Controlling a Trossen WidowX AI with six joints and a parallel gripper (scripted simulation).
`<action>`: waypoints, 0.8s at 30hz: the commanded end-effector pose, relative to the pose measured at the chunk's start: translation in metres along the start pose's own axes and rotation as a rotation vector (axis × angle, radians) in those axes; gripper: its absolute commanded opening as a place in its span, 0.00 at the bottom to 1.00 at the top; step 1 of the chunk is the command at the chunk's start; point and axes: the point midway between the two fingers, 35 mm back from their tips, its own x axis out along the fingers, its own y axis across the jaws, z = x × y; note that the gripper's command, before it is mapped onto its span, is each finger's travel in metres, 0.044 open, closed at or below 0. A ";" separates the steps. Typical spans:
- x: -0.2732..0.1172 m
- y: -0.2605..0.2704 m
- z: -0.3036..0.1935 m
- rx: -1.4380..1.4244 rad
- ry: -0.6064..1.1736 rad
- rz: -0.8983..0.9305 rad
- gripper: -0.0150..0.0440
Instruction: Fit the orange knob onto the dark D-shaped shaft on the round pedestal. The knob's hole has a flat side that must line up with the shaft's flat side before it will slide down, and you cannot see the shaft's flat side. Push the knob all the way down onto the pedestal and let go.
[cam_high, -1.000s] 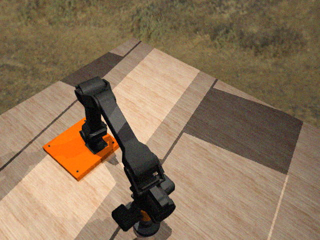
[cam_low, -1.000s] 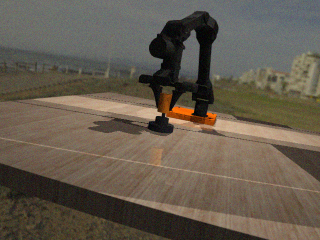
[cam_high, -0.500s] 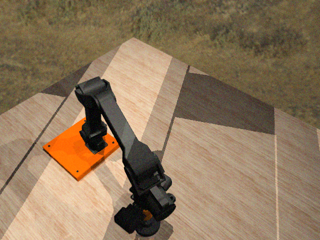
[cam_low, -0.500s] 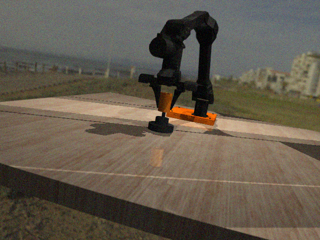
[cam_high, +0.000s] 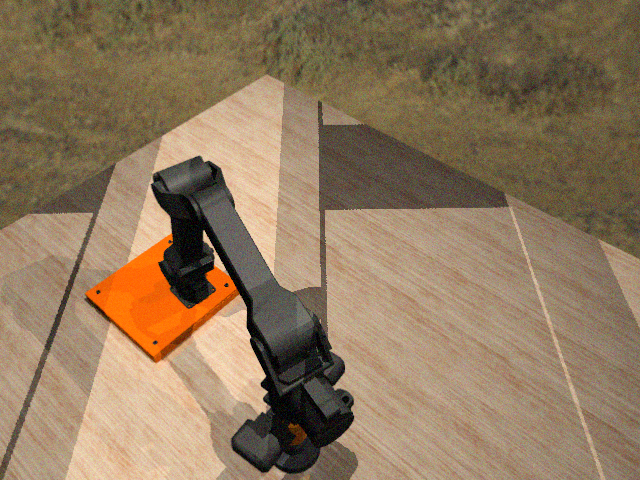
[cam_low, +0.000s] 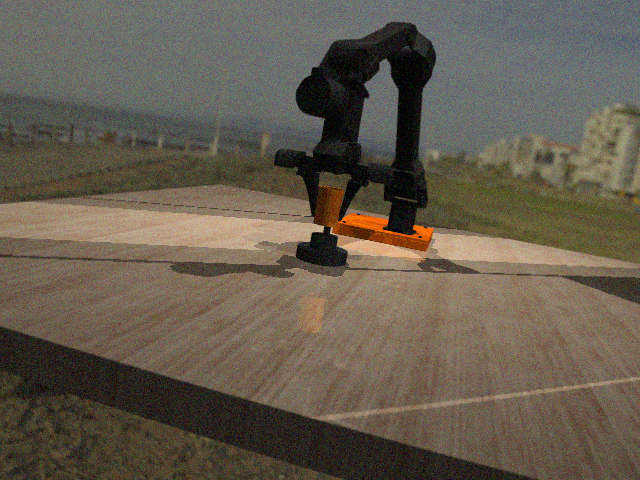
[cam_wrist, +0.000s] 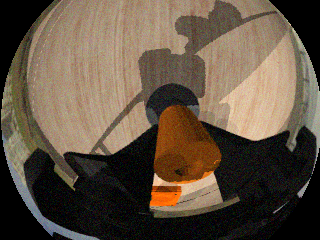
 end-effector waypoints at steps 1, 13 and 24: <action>0.000 0.000 0.001 -0.004 -0.005 0.002 0.25; -0.005 0.001 -0.002 -0.058 -0.005 0.002 0.25; -0.004 0.003 -0.006 -0.213 -0.004 0.002 0.25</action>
